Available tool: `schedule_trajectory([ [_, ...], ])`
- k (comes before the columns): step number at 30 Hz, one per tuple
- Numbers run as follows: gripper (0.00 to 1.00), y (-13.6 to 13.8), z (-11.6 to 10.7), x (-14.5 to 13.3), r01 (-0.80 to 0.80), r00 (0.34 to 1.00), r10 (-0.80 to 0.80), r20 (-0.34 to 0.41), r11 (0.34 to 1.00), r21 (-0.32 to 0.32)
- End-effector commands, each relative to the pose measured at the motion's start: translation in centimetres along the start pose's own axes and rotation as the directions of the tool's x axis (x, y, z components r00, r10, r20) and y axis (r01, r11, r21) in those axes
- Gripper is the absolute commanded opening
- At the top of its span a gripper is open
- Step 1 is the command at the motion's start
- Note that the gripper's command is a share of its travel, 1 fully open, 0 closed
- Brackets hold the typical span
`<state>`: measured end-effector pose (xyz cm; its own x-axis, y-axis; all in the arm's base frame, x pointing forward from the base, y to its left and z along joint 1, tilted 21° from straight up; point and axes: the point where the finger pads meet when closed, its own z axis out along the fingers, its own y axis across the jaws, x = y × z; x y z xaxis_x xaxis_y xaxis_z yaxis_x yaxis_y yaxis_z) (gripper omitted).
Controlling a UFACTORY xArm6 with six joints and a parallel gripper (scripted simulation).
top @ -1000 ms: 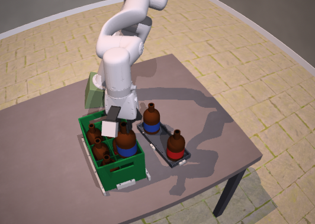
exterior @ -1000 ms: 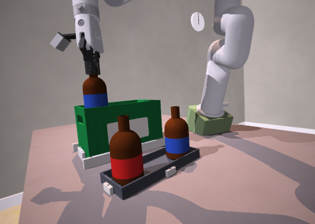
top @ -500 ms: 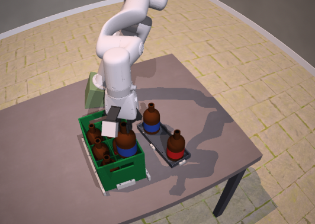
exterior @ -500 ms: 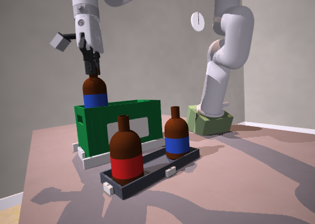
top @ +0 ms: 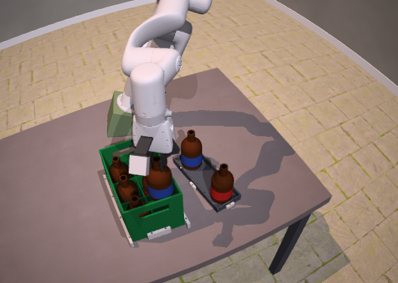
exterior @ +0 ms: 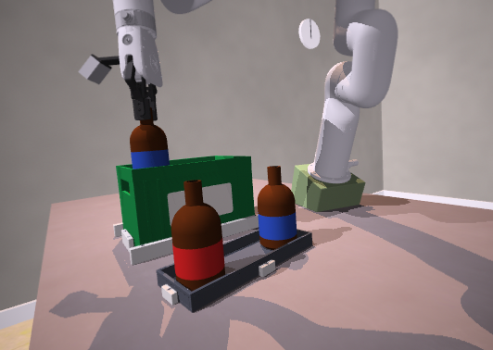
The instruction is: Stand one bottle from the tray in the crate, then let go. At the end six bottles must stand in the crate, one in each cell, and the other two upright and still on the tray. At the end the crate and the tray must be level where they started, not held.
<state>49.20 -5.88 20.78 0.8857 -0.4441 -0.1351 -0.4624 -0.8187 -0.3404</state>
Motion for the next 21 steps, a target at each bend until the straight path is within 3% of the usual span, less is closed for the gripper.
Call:
schedule_trajectory([
  [1,0.0,-0.1,0.1,0.1,0.001,1.0,-0.001,-0.005,1.0,0.001],
  [21,0.0,-0.1,2.2,0.1,0.001,1.0,-0.001,-0.005,1.0,0.001],
])
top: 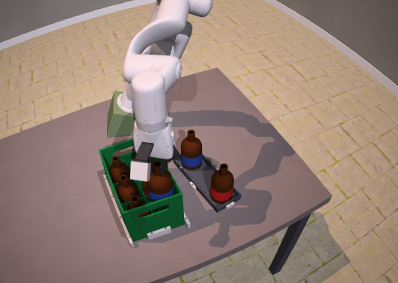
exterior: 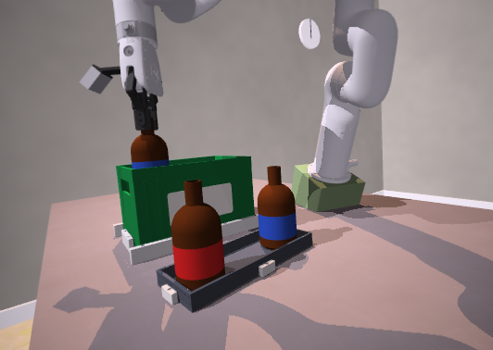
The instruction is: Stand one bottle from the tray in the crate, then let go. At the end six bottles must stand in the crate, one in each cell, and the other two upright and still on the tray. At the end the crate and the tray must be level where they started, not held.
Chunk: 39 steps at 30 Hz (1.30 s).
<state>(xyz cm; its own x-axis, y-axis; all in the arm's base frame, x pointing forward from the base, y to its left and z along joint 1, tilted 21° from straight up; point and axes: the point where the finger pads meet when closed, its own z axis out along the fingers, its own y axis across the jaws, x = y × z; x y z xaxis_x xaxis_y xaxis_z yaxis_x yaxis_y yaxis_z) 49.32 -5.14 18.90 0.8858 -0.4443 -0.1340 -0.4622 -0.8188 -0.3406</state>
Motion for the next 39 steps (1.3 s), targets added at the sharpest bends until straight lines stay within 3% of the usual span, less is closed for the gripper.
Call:
schedule_trajectory([
  [1,0.0,-0.05,0.3,0.1,0.001,1.0,-0.001,-0.004,1.0,0.001],
  [39,0.0,-0.05,1.05,0.11,0.001,1.0,-0.001,-0.004,1.0,0.001],
])
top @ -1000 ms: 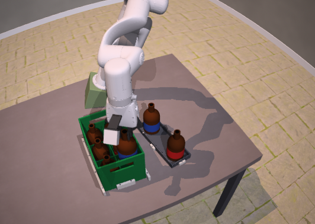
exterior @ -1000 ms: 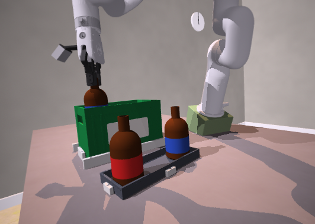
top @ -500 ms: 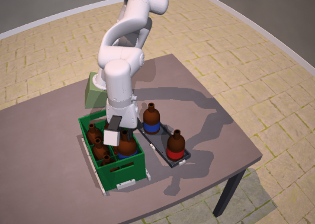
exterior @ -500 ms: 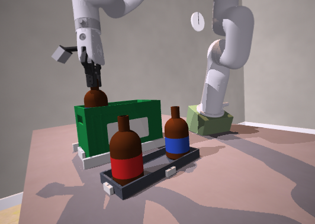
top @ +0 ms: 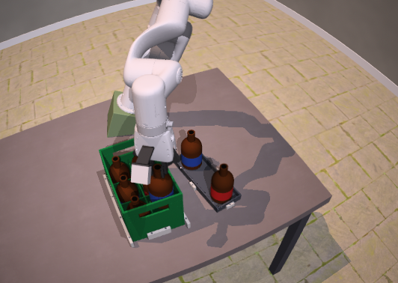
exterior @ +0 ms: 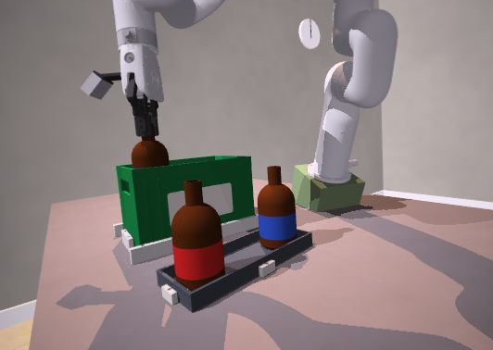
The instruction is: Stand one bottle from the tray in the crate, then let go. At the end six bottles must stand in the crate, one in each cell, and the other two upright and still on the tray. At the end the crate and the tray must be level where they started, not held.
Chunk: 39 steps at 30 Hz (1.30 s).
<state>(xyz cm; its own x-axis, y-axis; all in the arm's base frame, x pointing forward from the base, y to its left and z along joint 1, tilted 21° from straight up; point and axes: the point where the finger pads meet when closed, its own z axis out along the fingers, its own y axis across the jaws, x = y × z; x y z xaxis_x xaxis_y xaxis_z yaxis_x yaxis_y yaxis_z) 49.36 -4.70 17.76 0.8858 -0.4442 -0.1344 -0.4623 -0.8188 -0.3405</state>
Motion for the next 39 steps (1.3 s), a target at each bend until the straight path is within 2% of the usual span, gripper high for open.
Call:
schedule_trajectory([
  [1,0.0,-0.1,-0.1,0.1,0.001,1.0,-0.001,-0.005,1.0,0.001],
  [23,0.0,-0.1,1.1,0.1,0.001,1.0,-0.001,-0.005,1.0,0.001],
  [39,0.0,-0.1,2.9,0.1,0.001,1.0,-0.001,-0.005,1.0,0.001],
])
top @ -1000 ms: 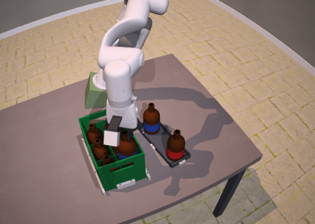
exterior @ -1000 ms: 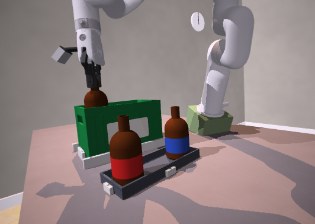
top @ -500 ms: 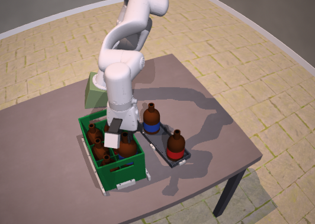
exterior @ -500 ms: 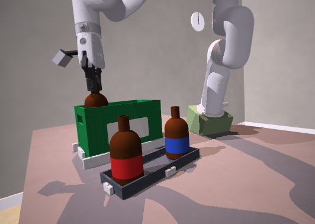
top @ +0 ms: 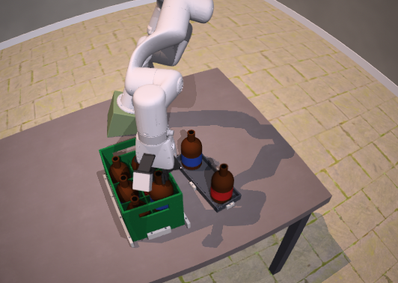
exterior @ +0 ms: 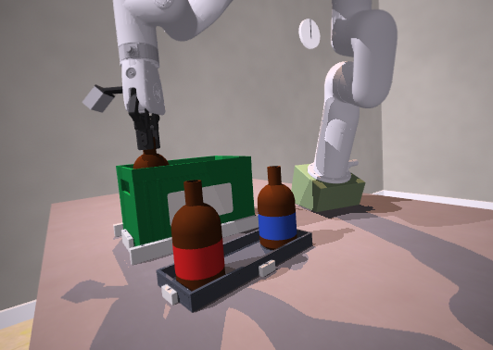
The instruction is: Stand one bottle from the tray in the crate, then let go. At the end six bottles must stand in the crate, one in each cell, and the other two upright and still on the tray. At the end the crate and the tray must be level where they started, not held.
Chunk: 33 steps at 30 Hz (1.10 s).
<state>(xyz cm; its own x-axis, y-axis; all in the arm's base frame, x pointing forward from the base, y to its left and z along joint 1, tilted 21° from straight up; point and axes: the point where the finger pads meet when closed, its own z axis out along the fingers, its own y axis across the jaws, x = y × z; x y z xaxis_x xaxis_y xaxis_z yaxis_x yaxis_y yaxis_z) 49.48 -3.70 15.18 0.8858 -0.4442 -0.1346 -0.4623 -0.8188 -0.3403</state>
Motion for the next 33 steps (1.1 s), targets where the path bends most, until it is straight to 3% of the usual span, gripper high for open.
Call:
schedule_trajectory([
  [1,0.0,-0.07,0.11,0.13,0.001,1.0,-0.001,-0.005,1.0,0.001],
  [33,0.0,-0.07,1.03,0.13,0.001,1.0,-0.001,-0.005,1.0,0.001],
])
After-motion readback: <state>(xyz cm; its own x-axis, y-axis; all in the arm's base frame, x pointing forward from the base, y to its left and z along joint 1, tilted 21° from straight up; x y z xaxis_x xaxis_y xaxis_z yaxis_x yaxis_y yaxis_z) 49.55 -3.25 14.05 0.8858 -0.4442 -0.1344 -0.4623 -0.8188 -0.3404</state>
